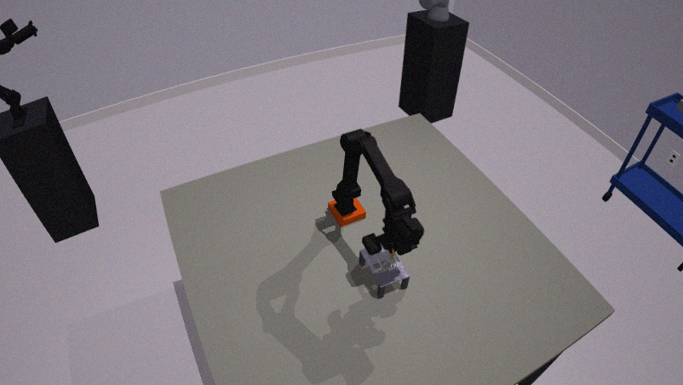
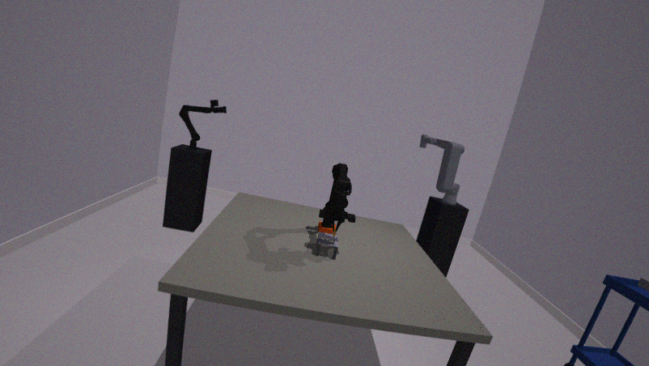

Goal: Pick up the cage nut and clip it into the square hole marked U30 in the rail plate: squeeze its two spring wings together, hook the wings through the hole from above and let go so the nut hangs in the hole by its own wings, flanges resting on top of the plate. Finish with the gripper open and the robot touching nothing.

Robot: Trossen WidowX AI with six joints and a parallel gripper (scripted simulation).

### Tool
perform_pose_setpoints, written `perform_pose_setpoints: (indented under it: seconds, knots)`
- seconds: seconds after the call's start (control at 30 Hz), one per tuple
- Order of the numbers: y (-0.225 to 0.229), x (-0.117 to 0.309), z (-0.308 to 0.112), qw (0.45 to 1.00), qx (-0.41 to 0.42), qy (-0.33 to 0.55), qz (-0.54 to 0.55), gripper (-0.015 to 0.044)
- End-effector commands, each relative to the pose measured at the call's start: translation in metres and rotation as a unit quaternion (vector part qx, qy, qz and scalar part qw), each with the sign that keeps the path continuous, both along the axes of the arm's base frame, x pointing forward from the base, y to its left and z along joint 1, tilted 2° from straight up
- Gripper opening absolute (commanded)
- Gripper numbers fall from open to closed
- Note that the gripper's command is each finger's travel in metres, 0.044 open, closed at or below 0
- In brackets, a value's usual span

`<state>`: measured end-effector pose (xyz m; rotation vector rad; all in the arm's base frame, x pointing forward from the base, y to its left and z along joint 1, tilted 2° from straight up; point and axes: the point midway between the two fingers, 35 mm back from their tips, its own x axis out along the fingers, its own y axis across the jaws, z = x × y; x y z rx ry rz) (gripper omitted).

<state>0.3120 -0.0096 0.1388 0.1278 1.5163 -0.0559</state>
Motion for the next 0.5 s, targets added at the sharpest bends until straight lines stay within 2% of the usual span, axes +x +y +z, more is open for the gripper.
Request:
perform_pose_setpoints:
  seconds: [0.0,0.47]
  knots:
    - [0.000,0.000,-0.004,1.000,0.010,0.000,0.002,0.0023]
    - [-0.001,0.001,-0.021,1.000,0.011,0.000,0.002,0.0023]
